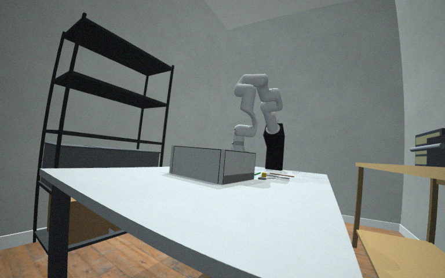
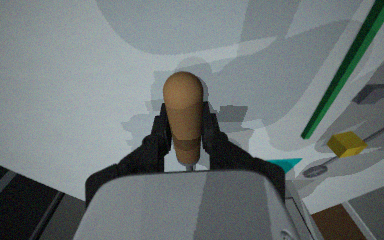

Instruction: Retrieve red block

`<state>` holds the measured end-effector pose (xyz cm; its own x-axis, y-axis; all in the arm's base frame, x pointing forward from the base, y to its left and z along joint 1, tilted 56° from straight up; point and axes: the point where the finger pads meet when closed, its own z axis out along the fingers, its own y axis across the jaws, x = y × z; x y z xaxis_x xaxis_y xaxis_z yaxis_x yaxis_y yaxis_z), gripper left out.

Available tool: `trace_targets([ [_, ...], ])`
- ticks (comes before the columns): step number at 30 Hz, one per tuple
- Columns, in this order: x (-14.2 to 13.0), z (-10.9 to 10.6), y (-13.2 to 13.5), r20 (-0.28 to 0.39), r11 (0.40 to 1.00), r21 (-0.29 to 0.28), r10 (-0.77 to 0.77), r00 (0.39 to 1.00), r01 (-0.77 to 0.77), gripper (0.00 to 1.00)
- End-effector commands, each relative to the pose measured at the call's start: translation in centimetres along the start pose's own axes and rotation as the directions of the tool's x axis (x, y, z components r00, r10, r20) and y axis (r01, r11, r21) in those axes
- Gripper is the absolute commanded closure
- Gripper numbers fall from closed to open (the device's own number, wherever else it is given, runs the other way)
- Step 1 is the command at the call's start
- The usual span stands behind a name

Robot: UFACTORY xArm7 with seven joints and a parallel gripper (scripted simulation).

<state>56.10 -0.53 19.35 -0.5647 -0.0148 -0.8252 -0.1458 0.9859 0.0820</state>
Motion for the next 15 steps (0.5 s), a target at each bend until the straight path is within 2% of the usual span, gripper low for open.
trace_targets([
  [1,-1.1,0.0,-0.1,-0.002,1.000,-0.002,0.001,1.000,-0.001,1.00],
  [15,-4.3,0.0,-0.1,-0.002,1.000,-0.002,0.001,1.000,-0.001,1.00],
])
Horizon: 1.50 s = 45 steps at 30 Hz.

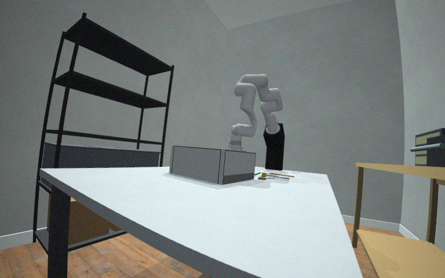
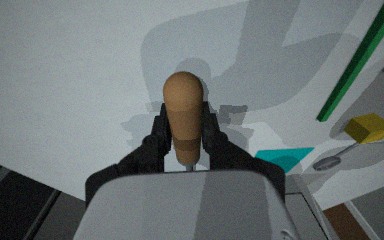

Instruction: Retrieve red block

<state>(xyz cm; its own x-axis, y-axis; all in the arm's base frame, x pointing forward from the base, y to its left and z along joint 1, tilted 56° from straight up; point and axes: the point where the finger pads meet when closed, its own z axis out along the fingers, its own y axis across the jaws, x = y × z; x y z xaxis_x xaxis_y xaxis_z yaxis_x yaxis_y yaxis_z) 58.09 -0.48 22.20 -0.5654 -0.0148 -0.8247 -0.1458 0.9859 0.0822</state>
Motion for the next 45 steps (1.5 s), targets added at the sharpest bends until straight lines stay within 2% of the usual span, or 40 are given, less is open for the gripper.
trace_targets([
  [1,-1.0,-0.1,-0.1,-0.001,1.000,-0.002,0.001,1.000,-0.001,1.00],
  [25,-5.3,0.0,0.0,-0.001,1.000,-0.002,0.001,1.000,-0.001,1.00],
  [45,-7.2,0.0,0.0,-0.001,1.000,-0.002,0.000,1.000,0.000,1.00],
])
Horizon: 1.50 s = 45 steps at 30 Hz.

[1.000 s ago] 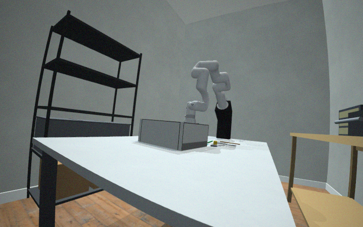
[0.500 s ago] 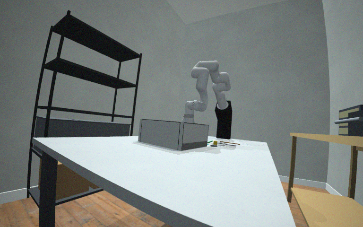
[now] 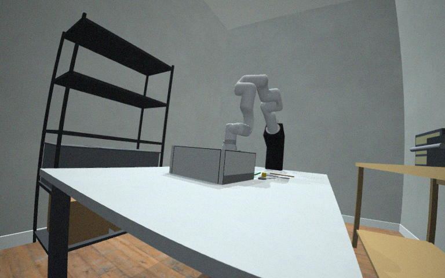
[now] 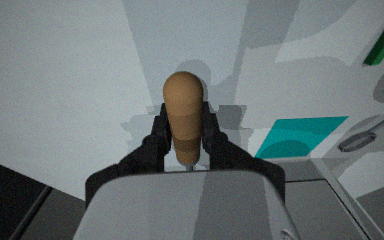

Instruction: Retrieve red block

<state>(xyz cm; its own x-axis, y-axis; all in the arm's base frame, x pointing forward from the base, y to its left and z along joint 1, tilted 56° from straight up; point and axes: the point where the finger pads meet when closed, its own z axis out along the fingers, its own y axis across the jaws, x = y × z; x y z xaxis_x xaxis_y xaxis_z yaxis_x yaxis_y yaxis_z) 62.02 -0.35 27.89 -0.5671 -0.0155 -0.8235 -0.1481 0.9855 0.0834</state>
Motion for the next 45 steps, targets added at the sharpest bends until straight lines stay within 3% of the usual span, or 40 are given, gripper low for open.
trace_targets([
  [1,-0.31,-0.08,-0.07,0.001,1.000,0.001,0.001,1.000,-0.001,1.00],
  [45,-1.06,-0.08,0.03,0.001,1.000,0.001,0.001,1.000,-0.001,1.00],
])
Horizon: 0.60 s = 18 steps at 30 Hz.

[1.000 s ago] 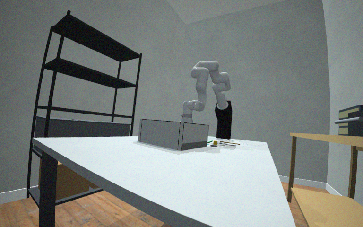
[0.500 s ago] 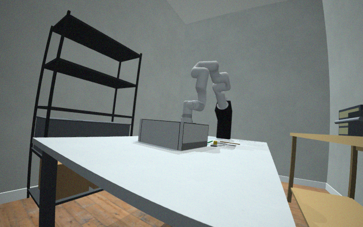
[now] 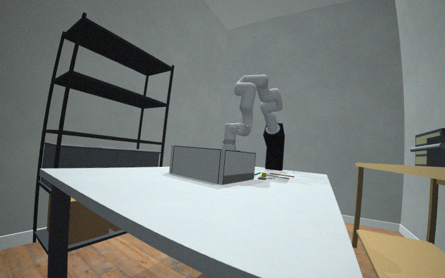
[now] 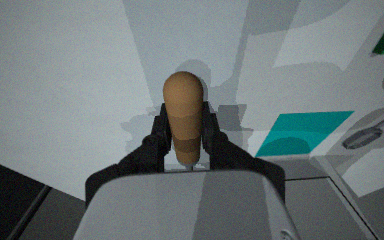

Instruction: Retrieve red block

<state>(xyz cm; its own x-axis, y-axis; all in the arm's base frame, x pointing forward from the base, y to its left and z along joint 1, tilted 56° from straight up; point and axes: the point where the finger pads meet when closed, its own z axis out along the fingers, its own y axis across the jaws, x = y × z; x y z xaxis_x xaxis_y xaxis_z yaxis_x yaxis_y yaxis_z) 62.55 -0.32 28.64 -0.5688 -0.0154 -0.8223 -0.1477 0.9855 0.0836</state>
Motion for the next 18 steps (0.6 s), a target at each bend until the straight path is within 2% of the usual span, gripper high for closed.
trace_targets([
  [1,-0.1,-0.1,0.1,0.003,1.000,0.001,0.000,1.000,0.000,1.00],
  [9,-0.1,-0.1,1.0,0.003,1.000,0.001,0.001,1.000,-0.001,1.00],
  [18,-0.2,-0.1,3.5,0.003,1.000,0.001,0.001,1.000,-0.001,1.00],
])
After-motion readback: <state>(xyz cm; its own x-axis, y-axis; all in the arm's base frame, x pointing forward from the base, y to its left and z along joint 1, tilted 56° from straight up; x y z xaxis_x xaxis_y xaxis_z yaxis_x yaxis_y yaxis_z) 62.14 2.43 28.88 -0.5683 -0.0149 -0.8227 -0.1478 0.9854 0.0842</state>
